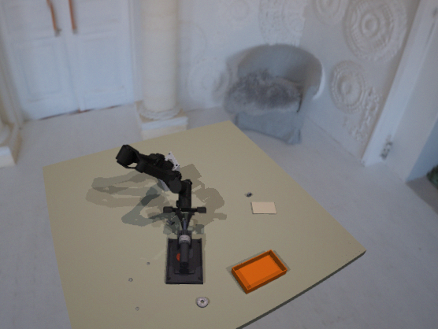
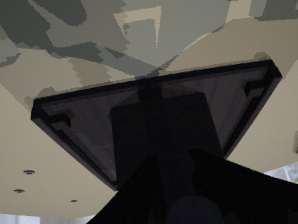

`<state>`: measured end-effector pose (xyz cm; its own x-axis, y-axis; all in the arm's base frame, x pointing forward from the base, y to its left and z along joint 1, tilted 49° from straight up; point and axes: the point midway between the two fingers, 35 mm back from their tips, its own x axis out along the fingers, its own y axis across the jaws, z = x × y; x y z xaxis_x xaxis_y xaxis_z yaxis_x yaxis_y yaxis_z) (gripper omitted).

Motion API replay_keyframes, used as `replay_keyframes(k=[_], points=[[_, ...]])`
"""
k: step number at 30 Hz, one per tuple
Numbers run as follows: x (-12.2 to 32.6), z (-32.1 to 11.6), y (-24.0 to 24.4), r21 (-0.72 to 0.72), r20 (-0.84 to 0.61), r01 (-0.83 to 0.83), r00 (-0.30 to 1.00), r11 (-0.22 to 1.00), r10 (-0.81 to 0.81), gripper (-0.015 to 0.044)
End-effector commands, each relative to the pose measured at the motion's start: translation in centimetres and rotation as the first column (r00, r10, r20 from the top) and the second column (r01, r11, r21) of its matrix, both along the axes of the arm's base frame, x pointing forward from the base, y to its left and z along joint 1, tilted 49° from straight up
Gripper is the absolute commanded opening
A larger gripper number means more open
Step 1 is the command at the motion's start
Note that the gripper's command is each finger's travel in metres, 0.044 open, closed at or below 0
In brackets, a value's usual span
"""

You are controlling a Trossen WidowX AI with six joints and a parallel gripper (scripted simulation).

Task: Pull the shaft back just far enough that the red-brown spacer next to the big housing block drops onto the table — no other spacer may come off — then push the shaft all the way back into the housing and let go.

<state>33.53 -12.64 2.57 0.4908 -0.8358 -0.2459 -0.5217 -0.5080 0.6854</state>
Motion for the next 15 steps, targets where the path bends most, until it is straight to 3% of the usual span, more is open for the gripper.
replay_keyframes(k=[1, 15], points=[[0.13, 0.06, -0.06, 0.001, 0.001, 0.002, 1.0, 1.0, -0.002, 0.0], [0.6, 0.28, -0.24, 0.001, 0.001, 0.002, 1.0, 1.0, -0.002, 0.0]])
